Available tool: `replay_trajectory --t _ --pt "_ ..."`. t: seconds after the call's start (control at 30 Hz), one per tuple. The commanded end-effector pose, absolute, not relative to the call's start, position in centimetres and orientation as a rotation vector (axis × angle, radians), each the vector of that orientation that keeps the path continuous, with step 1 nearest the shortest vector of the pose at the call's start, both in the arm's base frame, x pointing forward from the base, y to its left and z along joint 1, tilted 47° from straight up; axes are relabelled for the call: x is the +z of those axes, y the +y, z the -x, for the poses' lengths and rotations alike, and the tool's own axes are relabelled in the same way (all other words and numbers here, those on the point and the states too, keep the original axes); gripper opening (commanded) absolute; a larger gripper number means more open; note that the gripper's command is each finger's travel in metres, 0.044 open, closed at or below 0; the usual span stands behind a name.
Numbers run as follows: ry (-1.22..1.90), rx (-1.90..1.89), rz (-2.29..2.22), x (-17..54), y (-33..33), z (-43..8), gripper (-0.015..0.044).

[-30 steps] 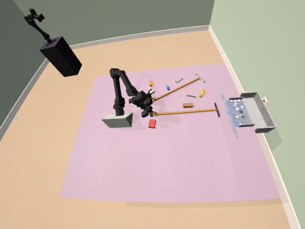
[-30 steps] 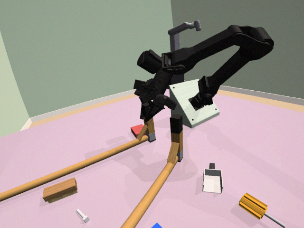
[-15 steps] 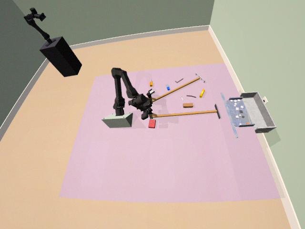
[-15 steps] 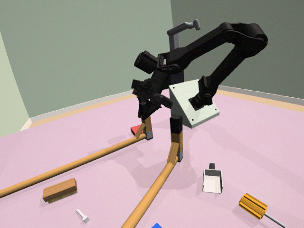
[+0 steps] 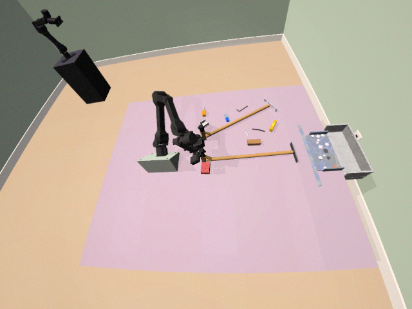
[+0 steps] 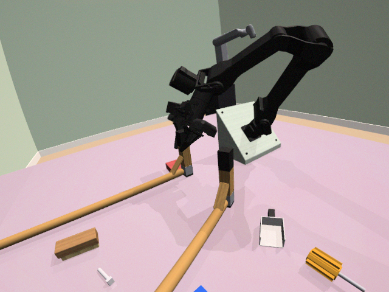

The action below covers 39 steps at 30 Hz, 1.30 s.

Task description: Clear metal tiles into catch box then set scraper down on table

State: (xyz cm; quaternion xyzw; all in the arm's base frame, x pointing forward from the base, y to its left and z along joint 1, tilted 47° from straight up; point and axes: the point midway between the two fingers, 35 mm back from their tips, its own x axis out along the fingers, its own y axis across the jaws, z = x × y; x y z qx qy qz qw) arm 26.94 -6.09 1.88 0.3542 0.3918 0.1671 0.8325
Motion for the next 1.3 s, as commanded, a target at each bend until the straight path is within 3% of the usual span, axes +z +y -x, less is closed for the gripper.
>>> replay_trajectory --t 0.0,1.27 --pt "0.826 0.349 -0.759 1.4 -6.7 -26.9 0.0" --pt "0.829 0.34 -0.759 0.2 -8.4 -29.8 0.0"
